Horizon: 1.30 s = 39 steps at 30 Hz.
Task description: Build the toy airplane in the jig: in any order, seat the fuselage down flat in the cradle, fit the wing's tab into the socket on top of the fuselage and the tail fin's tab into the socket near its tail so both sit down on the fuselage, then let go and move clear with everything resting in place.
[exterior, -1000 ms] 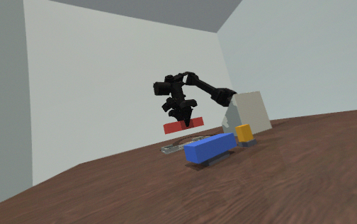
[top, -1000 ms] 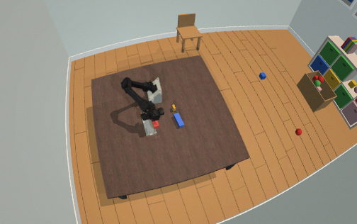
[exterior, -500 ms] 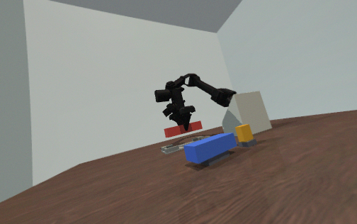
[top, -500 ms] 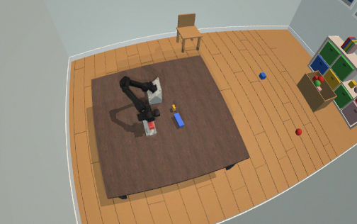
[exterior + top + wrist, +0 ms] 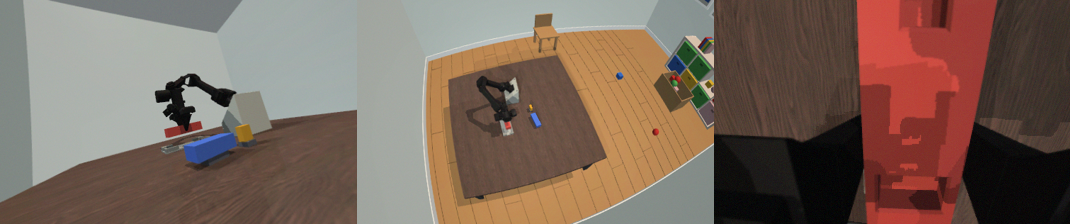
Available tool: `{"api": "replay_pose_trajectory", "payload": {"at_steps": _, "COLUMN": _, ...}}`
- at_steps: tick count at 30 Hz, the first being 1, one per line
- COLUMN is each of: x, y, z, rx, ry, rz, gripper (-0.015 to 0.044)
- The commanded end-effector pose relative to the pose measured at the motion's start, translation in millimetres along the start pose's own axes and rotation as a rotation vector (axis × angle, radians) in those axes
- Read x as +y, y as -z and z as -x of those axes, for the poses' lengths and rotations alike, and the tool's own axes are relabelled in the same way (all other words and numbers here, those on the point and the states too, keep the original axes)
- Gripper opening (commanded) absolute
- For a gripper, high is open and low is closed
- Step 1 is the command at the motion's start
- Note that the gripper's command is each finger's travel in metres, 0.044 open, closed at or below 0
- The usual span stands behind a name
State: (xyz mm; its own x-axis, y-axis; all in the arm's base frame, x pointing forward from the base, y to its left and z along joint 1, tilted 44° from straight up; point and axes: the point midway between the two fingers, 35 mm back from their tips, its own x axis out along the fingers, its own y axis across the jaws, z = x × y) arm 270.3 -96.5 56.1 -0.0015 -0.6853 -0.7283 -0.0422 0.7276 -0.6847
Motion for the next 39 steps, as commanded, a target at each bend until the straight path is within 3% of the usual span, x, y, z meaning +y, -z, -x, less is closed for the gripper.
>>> {"api": "replay_pose_trajectory", "payload": {"at_steps": 1, "x": -0.9, "y": -0.3, "z": 0.0, "rx": -0.002, "ry": 0.004, "rz": 0.001, "gripper": 0.0195}}
{"api": "replay_pose_trajectory", "payload": {"at_steps": 39, "x": -2.1, "y": -0.8, "z": -38.2, "rx": -0.003, "ry": 0.003, "rz": -0.002, "gripper": 0.0188}}
